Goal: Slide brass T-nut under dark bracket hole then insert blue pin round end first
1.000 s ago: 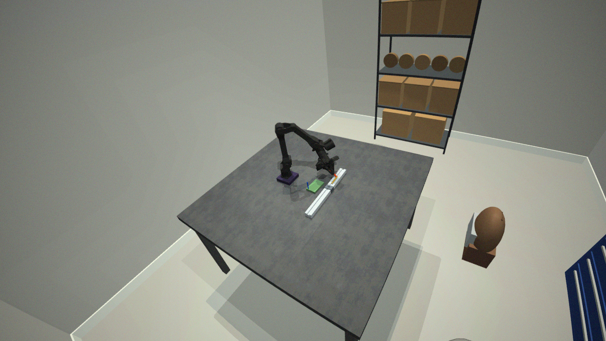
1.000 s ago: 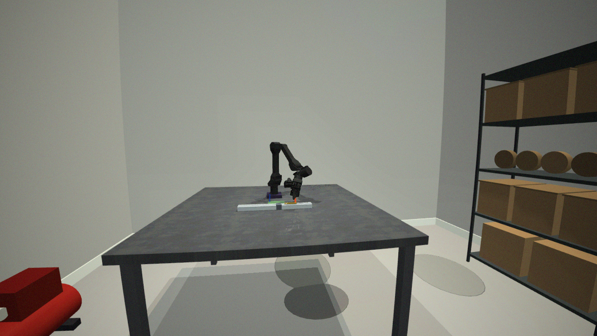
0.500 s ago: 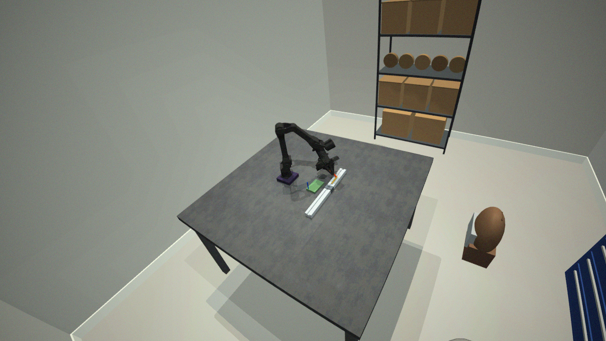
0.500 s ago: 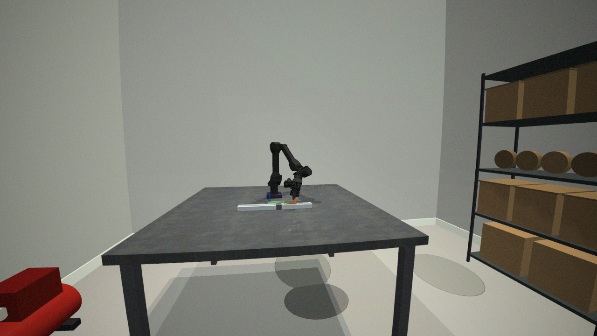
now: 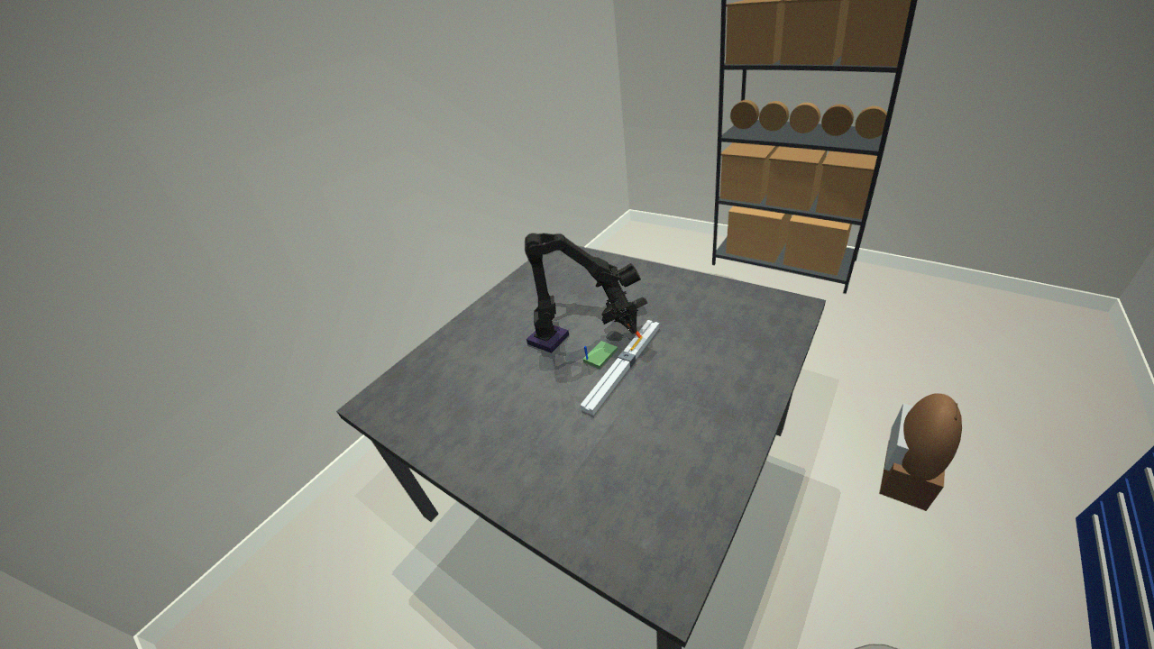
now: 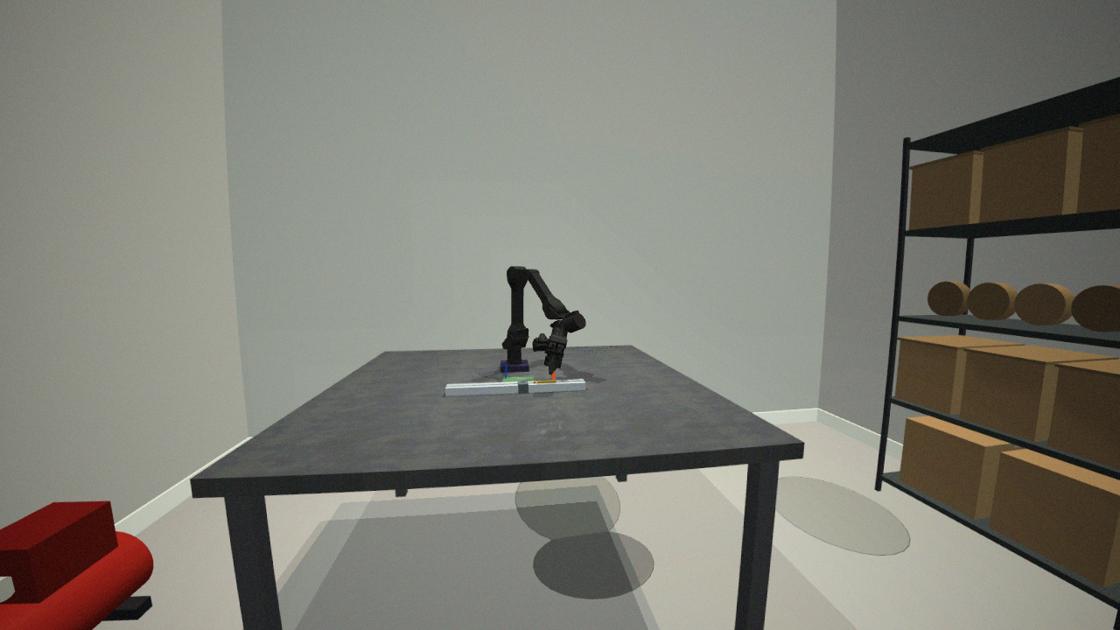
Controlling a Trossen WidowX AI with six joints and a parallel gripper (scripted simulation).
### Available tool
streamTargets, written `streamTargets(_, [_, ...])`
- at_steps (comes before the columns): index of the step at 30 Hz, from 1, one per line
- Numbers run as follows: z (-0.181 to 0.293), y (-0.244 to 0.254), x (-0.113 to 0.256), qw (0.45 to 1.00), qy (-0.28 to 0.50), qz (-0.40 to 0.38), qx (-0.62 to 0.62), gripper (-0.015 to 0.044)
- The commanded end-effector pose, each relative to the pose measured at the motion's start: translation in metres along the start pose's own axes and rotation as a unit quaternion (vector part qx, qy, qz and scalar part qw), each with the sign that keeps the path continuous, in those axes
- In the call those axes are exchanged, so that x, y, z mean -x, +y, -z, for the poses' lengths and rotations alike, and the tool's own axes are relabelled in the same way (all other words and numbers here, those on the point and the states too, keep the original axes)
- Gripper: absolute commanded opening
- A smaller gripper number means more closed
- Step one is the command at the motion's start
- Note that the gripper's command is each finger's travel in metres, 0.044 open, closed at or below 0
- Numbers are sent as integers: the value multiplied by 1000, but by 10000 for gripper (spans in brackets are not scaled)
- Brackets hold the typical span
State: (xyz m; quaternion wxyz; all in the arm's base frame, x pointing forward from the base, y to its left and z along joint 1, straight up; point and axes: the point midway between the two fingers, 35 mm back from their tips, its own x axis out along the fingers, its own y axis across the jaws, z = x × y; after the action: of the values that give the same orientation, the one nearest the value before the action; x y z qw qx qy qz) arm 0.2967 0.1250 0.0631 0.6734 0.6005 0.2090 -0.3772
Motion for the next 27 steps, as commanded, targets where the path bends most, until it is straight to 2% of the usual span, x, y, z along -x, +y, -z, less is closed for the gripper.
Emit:
streamTargets(1, [1,2,0,1000,1,4,-1,-150])
streamTargets(27, [2,5,0,999,1,36,8,-150])
